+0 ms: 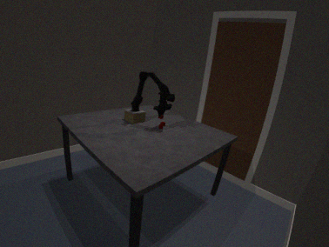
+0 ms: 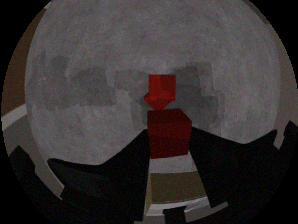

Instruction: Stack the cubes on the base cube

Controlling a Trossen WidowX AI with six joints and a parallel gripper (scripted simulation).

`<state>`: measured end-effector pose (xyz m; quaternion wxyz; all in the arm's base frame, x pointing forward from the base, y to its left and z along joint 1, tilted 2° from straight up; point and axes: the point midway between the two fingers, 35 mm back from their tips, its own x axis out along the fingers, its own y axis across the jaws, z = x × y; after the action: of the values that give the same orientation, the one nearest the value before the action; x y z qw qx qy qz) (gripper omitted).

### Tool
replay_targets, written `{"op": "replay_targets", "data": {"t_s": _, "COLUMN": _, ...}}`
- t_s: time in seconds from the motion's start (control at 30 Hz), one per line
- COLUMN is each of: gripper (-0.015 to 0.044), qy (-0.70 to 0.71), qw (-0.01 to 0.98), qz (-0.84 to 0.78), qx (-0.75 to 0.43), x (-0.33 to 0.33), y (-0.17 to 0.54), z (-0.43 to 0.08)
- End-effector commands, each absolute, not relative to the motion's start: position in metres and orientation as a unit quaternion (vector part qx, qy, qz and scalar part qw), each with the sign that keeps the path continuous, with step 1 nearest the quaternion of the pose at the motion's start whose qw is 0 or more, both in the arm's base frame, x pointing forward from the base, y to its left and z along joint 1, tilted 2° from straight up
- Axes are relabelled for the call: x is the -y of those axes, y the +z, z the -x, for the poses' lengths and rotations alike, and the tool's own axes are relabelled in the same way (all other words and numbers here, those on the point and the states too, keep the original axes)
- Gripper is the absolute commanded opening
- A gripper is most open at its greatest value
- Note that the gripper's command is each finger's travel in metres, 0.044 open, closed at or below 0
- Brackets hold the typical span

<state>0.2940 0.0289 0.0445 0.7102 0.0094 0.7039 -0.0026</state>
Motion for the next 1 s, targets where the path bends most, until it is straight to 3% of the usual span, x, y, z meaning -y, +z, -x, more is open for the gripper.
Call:
{"op": "replay_targets", "data": {"t_s": 0.0, "gripper": 0.0105, "qy": -0.006, "qw": 0.705, "qz": -0.017, "qx": -0.709, "x": -0.031, "y": 0.034, "z": -0.290}}
{"op": "replay_targets", "data": {"t_s": 0.97, "gripper": 0.0105, "qy": -0.006, "qw": 0.705, "qz": -0.016, "qx": -0.709, "x": -0.030, "y": -0.007, "z": -0.290}}
